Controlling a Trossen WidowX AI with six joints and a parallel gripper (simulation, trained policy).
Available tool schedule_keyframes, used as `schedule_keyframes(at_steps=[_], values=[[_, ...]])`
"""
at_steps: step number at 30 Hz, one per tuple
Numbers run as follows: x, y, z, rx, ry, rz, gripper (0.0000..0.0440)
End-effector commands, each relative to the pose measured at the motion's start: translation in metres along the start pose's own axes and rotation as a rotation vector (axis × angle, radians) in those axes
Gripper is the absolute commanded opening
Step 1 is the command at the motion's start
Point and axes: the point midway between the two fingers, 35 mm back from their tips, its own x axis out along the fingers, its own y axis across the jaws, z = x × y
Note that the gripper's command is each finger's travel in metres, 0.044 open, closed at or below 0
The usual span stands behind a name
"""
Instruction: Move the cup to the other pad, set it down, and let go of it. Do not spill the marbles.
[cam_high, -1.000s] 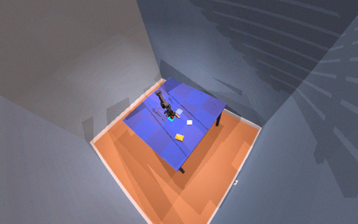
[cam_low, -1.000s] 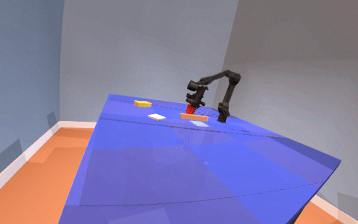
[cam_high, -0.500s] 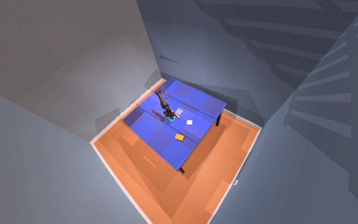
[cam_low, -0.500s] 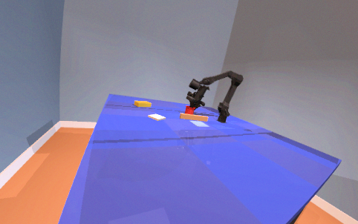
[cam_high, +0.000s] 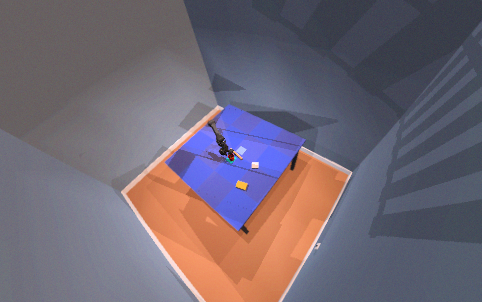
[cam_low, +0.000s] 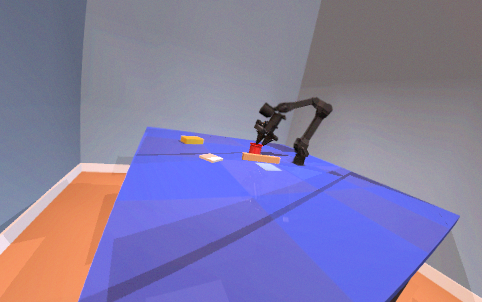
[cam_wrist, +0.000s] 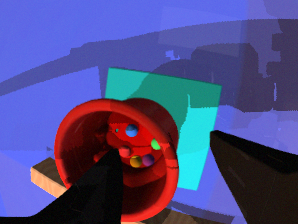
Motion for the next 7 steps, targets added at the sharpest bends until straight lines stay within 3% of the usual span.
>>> schedule_keyframes(at_steps=[1, 7], values=[[-0.007, 0.0, 0.002, 0.001, -0.008, 0.02, 0.0253], [-0.026, 0.003, 0.01, 0.01, -0.041, 0.06, 0.0294]])
